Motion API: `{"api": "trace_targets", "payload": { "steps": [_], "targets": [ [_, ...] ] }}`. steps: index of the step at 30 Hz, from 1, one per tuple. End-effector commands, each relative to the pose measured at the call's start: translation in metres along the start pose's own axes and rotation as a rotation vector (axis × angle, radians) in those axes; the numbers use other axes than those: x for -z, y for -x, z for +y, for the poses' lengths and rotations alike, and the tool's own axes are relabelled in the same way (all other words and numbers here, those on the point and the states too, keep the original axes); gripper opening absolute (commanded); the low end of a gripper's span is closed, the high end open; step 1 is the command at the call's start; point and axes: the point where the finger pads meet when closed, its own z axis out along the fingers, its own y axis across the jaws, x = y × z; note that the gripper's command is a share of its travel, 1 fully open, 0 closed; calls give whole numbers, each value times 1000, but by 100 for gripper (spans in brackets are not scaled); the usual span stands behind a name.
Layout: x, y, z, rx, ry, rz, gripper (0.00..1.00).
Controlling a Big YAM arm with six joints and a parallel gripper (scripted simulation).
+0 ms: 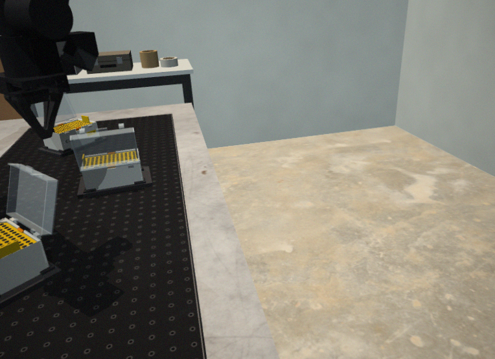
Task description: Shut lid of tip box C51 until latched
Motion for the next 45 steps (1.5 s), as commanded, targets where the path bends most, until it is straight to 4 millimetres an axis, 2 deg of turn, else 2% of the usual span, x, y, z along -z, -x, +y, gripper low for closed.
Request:
{"api": "trace_targets", "payload": {
  "steps": [1,2,3,7,8,9,22,23,24,27,30,31,33,35,39,41,43,45],
  "targets": [
    [-17,8,-5,10,-8,4,0],
    [-14,11,-11,18,-21,3,0],
    [9,24,-24,48,-77,-3,0],
    [18,17,-26,30,-92,-11,0],
    [11,13,-24,22,-74,-9,0],
    [0,10,-14,22,-42,-2,0],
    [0,10,-14,22,-42,-2,0],
    [-8,8,-17,11,-38,-3,0],
    [-18,7,-9,9,-16,2,0],
    [-27,8,-5,10,-8,5,0],
    [-24,10,-10,17,-20,3,0],
    [-5,23,-18,44,-69,-3,0],
    [-16,18,-10,33,-49,-1,0],
    [-36,8,-5,12,-10,5,0],
    [-38,12,-13,19,-24,2,0],
    [-39,12,-6,21,-26,2,0],
    [-42,14,-15,24,-32,1,0],
    [-52,8,-7,13,-11,4,0]
  ]
}}
